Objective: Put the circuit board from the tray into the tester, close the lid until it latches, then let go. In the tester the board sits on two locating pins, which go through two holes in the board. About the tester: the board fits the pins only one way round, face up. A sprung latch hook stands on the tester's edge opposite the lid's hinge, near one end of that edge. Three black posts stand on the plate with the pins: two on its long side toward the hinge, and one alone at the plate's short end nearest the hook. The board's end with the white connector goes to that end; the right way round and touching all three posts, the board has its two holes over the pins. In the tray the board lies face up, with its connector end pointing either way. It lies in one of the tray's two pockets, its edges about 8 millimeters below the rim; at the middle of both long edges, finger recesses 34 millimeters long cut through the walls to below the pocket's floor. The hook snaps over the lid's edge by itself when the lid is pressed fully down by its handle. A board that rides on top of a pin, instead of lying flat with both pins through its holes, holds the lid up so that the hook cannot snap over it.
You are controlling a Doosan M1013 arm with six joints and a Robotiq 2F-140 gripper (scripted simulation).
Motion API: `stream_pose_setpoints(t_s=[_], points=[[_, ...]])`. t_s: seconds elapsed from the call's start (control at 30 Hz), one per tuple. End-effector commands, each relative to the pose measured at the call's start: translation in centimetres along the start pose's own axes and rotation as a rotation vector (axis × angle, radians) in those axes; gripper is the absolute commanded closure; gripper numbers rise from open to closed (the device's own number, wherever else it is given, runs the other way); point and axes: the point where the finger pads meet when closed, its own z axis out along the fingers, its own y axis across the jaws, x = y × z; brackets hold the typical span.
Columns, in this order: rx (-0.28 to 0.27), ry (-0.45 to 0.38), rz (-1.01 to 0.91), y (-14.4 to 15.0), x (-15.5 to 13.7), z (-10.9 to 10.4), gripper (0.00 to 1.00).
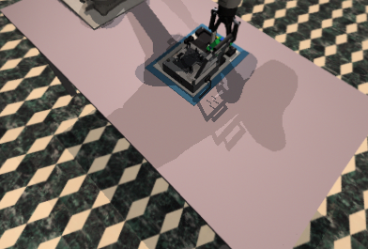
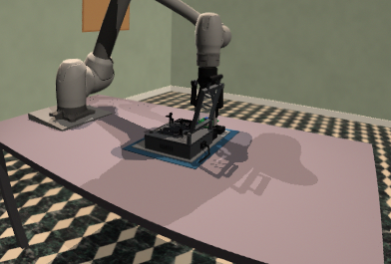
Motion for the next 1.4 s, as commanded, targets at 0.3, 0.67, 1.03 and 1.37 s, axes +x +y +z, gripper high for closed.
stream_pose_setpoints(t_s=[0.3, 0.67, 1.03, 1.37], points=[[0.000, 0.000, 0.000, 0.0, 0.0, -2.6, 0.54], [0.000, 0.000, 0.000, 0.0, 0.0, -5.1, 0.54], [0.000, 0.000, 0.000, 0.0, 0.0, -6.5, 0.54], [0.000, 0.000, 0.000, 0.0, 0.0, -6.6, 0.54]])
